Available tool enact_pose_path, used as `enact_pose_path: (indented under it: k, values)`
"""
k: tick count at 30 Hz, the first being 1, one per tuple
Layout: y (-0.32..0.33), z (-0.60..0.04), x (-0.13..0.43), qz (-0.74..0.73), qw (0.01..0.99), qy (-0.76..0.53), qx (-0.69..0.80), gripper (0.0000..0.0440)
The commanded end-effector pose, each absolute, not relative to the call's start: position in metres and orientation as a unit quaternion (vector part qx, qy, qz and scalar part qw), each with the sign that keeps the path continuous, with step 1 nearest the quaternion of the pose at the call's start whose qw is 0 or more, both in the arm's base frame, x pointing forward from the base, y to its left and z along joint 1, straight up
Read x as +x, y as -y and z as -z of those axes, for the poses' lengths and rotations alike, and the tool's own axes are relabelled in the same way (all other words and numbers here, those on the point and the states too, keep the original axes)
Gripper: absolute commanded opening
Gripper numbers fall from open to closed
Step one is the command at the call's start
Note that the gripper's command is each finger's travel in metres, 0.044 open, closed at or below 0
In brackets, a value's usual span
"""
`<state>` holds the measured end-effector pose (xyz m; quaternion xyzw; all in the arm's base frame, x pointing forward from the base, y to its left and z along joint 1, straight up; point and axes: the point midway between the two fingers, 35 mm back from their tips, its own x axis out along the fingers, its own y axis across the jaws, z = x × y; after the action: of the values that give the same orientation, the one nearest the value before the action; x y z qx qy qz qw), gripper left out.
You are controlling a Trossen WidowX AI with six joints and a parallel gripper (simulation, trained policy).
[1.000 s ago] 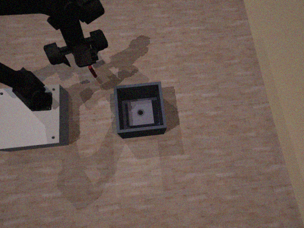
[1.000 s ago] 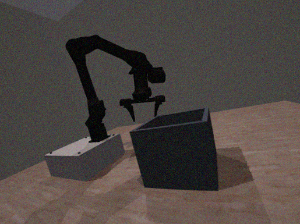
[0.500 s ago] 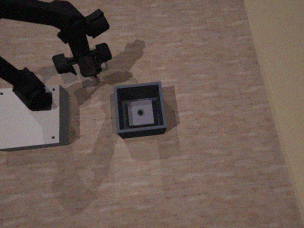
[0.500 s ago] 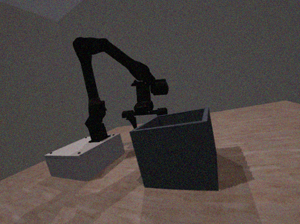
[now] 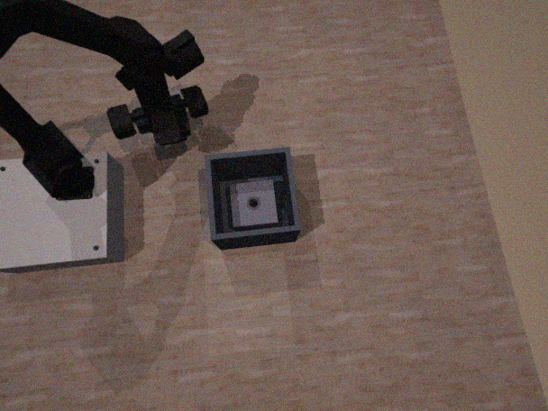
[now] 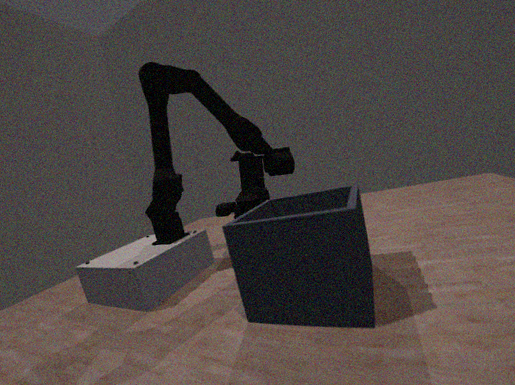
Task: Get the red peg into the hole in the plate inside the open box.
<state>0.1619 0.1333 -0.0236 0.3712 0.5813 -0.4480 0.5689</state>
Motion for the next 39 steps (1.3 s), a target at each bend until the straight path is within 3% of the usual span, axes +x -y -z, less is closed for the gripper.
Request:
enact_pose_path:
  k: [1,4,39]
  values:
    - [-0.137,0.028,0.164,0.439,0.57,-0.587,0.37,0.0051]
    - [-0.14,0.029,0.168,0.432,0.572,-0.589,0.373,0.0]
    - [-0.162,-0.084,0.234,0.329,0.594,-0.541,0.497,0.0]
